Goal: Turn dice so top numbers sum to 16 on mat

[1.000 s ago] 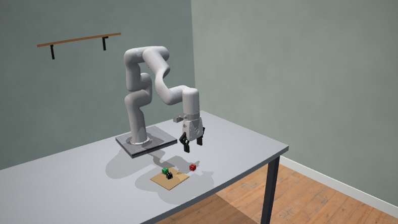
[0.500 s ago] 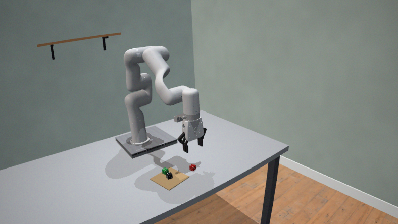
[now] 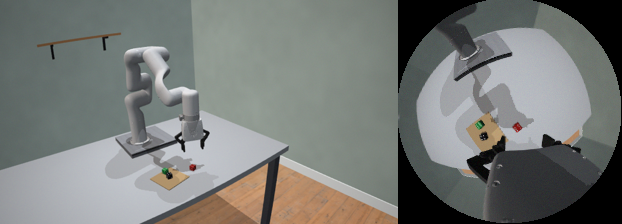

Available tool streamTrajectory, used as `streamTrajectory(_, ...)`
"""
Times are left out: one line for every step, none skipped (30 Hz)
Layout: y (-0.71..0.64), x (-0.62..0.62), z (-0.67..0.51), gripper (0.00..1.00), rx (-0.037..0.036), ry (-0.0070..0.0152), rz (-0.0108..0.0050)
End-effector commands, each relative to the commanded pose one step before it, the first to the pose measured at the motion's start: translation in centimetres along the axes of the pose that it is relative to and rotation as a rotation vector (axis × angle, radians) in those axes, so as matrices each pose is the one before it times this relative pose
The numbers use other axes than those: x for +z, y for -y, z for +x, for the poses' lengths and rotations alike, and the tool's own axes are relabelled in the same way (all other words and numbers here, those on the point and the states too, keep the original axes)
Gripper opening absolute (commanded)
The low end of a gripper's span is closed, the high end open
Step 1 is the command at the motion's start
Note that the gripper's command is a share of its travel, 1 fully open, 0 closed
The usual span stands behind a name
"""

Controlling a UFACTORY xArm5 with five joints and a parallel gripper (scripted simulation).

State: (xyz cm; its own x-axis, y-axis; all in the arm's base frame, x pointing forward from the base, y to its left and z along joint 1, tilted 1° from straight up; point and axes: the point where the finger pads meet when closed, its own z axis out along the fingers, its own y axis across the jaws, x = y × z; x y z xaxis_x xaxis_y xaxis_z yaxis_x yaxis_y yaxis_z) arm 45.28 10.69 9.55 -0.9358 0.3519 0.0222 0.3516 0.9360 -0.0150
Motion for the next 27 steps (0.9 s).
streamTrajectory(-0.034,0.009,-0.067,1.00,0.14465,0.00383,-0.00302)
streamTrajectory(0.019,0.066,0.014,1.00,0.05404,0.00000,0.00000)
streamTrajectory(0.006,0.022,0.004,1.00,0.01801,0.00000,0.00000)
streamTrajectory(0.012,0.041,0.008,1.00,0.03376,0.00000,0.00000)
streamTrajectory(0.012,0.039,0.007,1.00,0.03247,0.00000,0.00000)
streamTrajectory(0.003,0.010,0.002,1.00,0.00828,0.00000,0.00000)
streamTrajectory(0.022,0.070,0.012,1.00,0.05754,0.00000,0.00000)
streamTrajectory(0.008,0.023,0.004,1.00,0.01918,0.00000,0.00000)
streamTrajectory(0.017,0.052,0.008,1.00,0.04303,0.00000,0.00000)
streamTrajectory(0.013,0.039,0.005,1.00,0.03231,0.00000,0.00000)
streamTrajectory(0.001,0.004,0.000,1.00,0.00334,0.00000,0.00000)
streamTrajectory(0.025,0.073,0.009,1.00,0.06029,0.00000,0.00000)
streamTrajectory(0.009,0.024,0.002,1.00,0.02010,0.00000,0.00000)
streamTrajectory(0.018,0.051,0.005,1.00,0.04219,0.00000,0.00000)
streamTrajectory(0.014,0.039,0.003,1.00,0.03220,0.00000,0.00000)
streamTrajectory(0.000,0.000,0.000,1.00,0.00000,0.00000,0.00000)
streamTrajectory(0.000,0.000,0.000,1.00,0.00000,0.00000,0.00000)
streamTrajectory(0.003,0.009,0.001,1.00,0.00743,0.00000,0.00000)
streamTrajectory(0.037,0.100,0.007,1.00,0.08298,0.00000,0.00000)
streamTrajectory(0.022,0.060,0.002,1.00,0.04979,0.00000,0.00000)
streamTrajectory(0.010,0.027,0.000,1.00,0.02236,0.00000,0.00000)
streamTrajectory(0.005,0.014,0.000,1.00,0.01171,0.00000,0.00000)
streamTrajectory(0.022,0.057,0.000,1.00,0.04750,0.00000,0.00000)
streamTrajectory(0.015,0.040,0.000,1.00,0.03348,0.00000,0.00000)
streamTrajectory(0.002,0.004,0.000,1.00,0.00346,0.00000,0.00000)
streamTrajectory(0.028,0.073,-0.002,1.00,0.06090,0.00000,0.00000)
streamTrajectory(0.011,0.029,-0.001,1.00,0.02383,0.00000,0.00000)
